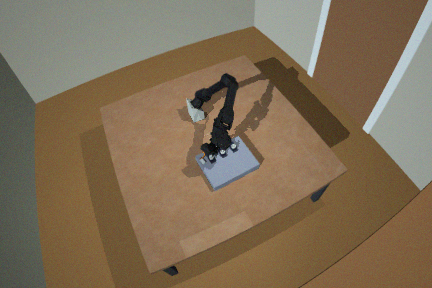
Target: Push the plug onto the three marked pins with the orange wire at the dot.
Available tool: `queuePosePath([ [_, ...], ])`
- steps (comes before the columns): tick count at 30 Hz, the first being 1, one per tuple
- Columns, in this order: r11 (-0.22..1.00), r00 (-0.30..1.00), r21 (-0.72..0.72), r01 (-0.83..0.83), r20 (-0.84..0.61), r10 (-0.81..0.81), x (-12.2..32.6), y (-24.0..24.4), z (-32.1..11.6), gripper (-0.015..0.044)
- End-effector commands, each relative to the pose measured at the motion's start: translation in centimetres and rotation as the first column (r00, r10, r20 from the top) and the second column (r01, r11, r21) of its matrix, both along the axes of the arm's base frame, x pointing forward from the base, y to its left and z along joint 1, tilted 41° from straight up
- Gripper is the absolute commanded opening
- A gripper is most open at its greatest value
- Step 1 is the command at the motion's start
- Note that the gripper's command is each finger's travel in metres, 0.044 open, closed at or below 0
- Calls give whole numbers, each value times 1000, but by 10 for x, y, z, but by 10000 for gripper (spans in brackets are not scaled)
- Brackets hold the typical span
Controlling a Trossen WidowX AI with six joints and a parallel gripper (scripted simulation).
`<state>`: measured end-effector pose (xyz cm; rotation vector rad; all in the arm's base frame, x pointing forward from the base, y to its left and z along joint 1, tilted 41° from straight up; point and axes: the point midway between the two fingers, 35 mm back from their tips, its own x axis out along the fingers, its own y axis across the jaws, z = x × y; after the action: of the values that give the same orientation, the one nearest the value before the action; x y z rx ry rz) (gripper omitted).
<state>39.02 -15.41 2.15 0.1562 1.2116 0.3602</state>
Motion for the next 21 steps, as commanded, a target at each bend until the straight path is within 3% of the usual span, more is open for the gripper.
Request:
queuePosePath([
  [1, 994, 997, 105, -2, -73, 9, -12, -11, -28, 115],
  [9, 949, 984, 312, 35, -177, 22, -39, -26, -75, 115],
  [21, 947, 984, 318, 36, -179, 22, -35, -10, -95, 115],
])
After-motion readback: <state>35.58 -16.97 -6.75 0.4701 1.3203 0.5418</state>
